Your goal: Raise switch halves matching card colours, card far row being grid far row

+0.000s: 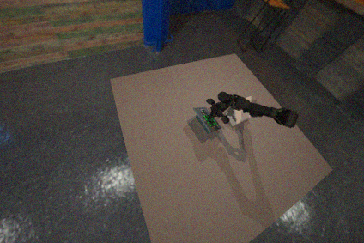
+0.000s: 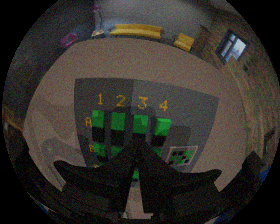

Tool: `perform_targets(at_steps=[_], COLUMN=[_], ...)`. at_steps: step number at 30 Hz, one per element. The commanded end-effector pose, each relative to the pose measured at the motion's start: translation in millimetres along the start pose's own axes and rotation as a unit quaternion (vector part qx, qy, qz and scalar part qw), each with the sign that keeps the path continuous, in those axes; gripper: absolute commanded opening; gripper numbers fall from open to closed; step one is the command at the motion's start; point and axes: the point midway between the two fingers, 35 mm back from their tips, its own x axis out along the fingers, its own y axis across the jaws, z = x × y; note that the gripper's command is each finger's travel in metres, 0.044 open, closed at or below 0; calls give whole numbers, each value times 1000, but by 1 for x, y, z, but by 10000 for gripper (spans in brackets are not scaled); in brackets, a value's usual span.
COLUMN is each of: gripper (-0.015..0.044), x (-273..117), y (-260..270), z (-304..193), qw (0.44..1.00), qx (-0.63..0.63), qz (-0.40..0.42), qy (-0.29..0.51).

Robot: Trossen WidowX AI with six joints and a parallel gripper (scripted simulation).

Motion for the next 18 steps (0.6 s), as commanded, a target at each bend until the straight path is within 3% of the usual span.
perform_targets(at_steps=[1,18], gripper=[0,0], x=[1,-10], y=[0,-4], z=[0,1], qw=[1000,1000], qx=[0,-1], qz=[-2,-5], qy=[1,5])
